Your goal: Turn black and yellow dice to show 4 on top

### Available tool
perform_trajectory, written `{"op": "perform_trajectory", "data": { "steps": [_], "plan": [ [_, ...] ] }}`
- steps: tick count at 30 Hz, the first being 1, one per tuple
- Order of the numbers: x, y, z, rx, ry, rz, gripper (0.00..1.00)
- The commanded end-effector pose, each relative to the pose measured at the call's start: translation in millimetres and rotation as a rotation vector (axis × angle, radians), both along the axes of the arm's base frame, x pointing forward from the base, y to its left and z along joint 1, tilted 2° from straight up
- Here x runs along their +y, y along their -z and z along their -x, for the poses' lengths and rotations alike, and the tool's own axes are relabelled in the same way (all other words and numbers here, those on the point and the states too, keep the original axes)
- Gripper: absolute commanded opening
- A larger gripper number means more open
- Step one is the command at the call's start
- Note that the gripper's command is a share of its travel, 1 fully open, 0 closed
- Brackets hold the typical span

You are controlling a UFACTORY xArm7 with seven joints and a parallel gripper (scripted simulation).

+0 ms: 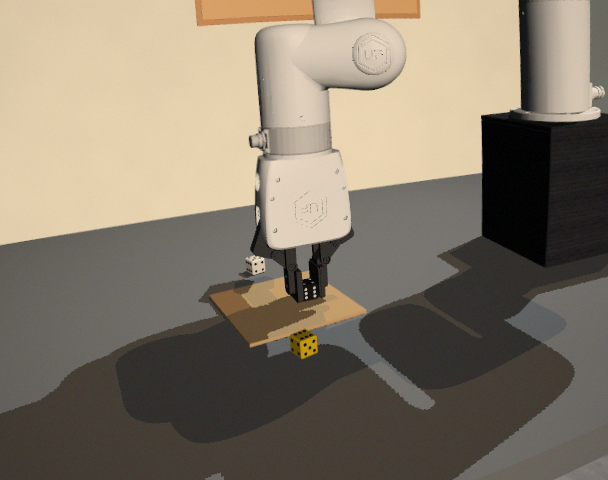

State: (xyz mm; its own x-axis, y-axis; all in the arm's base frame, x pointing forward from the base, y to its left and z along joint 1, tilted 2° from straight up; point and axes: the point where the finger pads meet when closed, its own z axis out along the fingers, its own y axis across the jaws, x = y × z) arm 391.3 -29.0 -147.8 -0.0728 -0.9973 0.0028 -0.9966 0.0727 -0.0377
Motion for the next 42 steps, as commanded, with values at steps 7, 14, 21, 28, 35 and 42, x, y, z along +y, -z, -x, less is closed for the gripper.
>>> {"op": "perform_trajectory", "data": {
  "steps": [7, 14, 21, 28, 35, 42],
  "plan": [
    [-0.1, -0.4, -1.4, -0.003, 0.0, 0.0, 0.15],
    [-0.1, -0.4, -1.4, -0.003, 0.0, 0.0, 0.15],
    [-0.1, -0.4, -1.4, -0.003, 0.0, 0.0, 0.15],
    [-0.1, -0.4, -1.4, -0.003, 0.0, 0.0, 0.15],
    [-0.1, -0.4, -1.4, -0.003, 0.0, 0.0, 0.15],
    [-0.1, -0.4, -1.4, -0.003, 0.0, 0.0, 0.23]
  ]
}}
